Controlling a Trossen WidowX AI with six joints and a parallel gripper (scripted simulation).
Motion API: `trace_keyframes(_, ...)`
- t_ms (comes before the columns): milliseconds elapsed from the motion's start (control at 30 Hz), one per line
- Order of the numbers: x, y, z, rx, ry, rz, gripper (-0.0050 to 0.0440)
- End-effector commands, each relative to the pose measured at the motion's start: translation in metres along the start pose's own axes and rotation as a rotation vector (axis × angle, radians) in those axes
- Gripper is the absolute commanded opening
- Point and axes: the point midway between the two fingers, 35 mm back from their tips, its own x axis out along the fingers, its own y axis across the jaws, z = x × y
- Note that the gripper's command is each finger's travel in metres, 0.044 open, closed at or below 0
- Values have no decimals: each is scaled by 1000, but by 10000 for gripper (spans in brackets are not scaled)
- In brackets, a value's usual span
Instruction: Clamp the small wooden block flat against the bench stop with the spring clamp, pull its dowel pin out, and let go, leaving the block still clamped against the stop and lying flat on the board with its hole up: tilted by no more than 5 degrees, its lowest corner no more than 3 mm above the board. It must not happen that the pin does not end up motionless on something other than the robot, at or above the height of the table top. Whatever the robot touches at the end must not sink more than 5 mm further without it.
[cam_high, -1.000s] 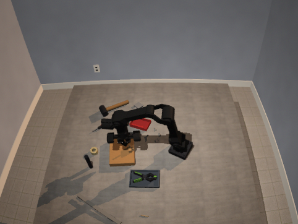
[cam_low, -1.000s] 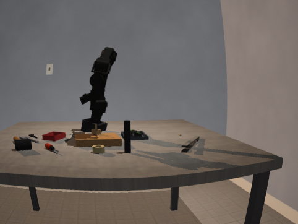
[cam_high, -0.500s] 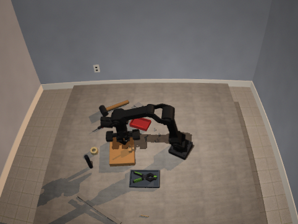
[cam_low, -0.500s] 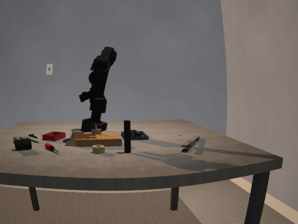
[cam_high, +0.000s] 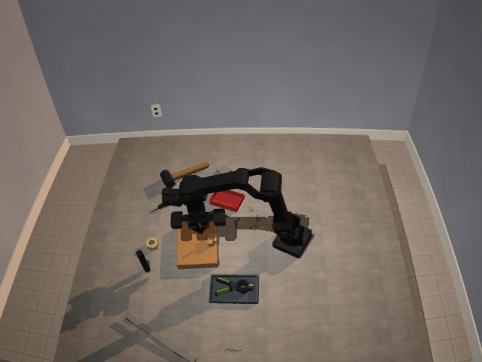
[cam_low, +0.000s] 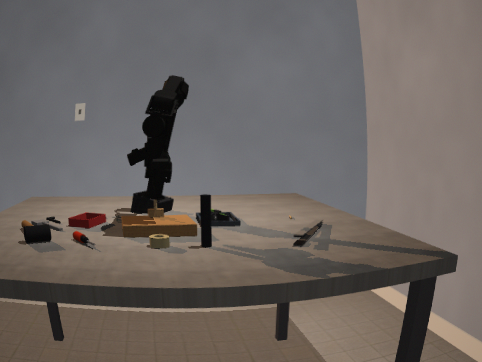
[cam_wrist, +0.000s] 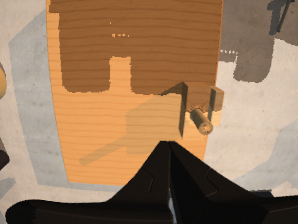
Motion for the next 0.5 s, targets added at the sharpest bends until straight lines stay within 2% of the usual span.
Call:
trace_keyframes(0, 0, 0, 0, 0, 0, 0, 0)
trace_keyframes(467, 2, 4, 4, -3, -1, 4, 0)
